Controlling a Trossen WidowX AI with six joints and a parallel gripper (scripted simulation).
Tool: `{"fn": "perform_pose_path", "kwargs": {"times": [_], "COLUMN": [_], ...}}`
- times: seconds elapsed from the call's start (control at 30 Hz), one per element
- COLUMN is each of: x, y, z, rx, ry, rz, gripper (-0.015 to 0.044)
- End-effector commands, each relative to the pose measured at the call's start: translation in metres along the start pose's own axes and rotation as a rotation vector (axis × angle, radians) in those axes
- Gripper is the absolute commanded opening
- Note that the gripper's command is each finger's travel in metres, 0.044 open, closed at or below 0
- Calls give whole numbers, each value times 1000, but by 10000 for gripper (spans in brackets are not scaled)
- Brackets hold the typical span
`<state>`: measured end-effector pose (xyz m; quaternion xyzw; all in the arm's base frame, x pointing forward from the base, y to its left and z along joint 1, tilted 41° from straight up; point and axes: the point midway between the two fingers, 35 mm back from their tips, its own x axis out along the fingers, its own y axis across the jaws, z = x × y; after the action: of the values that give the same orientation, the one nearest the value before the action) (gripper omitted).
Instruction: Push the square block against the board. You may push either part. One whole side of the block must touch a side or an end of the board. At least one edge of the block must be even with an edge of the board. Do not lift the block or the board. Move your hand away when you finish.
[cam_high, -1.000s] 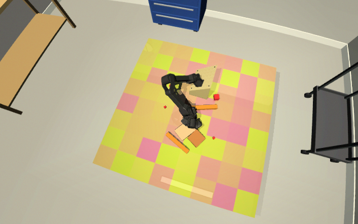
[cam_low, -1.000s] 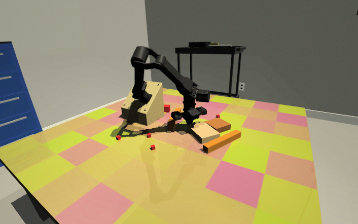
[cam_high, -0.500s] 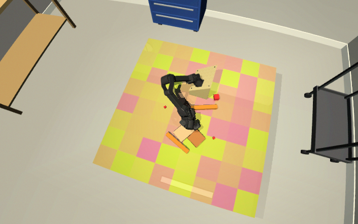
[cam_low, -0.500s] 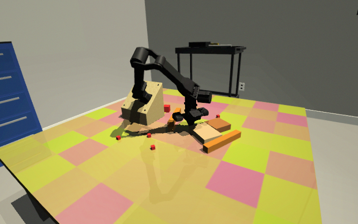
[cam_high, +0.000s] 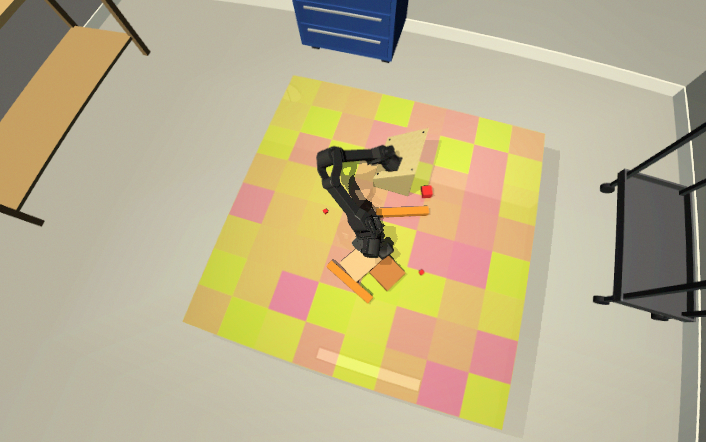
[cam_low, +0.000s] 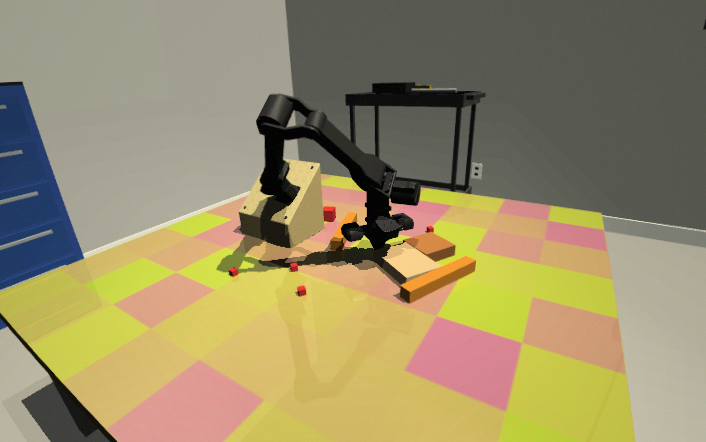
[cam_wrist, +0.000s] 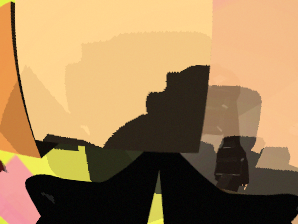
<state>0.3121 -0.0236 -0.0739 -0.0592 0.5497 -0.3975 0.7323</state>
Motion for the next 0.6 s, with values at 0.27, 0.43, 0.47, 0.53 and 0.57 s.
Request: {"fn": "perform_pose_path", "kwargs": {"times": [0.27, 0.43, 0.47, 0.53, 0.57], "x": [0, 1, 1, 1, 1], "y": [2, 2, 2, 2, 2], "z": [-17, -25, -26, -30, -31], "rx": [6, 5, 5, 5, 5], "ry": [-6, -5, -5, -5, -5], "rz": [-1, -1, -1, -1, -1], "gripper": [0, 0, 0, 0, 0]}}
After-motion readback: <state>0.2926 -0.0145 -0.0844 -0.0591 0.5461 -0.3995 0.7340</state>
